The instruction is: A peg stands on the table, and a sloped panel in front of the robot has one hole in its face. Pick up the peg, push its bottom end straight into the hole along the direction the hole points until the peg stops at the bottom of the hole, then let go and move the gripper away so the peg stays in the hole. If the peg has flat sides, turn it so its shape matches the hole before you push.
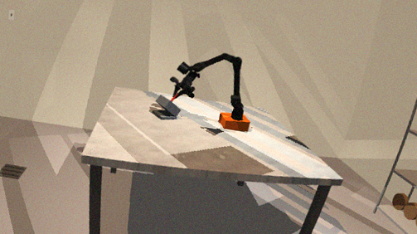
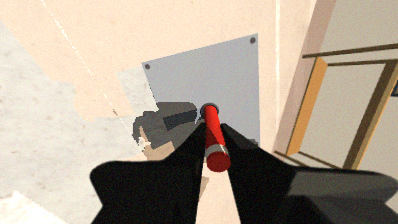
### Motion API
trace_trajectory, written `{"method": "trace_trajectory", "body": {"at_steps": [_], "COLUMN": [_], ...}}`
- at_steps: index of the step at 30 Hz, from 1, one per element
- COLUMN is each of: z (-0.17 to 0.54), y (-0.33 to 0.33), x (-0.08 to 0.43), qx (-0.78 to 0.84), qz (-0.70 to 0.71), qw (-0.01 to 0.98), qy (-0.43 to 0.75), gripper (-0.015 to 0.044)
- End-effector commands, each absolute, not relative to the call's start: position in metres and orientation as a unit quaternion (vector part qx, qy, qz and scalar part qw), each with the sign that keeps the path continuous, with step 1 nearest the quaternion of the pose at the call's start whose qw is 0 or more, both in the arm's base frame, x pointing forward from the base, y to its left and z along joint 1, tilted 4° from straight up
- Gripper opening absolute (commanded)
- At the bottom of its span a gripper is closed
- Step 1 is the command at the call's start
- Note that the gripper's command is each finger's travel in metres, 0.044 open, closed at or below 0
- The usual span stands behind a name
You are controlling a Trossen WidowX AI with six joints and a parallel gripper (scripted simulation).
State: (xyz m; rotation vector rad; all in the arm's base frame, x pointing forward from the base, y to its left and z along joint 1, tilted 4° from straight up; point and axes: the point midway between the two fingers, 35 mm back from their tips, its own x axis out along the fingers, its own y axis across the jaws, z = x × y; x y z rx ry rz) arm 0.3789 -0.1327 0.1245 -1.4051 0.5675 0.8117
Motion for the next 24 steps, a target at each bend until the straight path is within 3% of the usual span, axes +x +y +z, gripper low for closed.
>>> {"method": "trace_trajectory", "body": {"at_steps": [1,24], "z": [0.1224,0.1142], "y": [-0.1320,-0.1295], "x": [0.3810,0.3886], "qx": [-0.619,-0.619], "qz": [0.357,0.357], "qw": [0.653,0.653], "qy": [0.251,0.251], "gripper": [0.0000,0.0000]}}
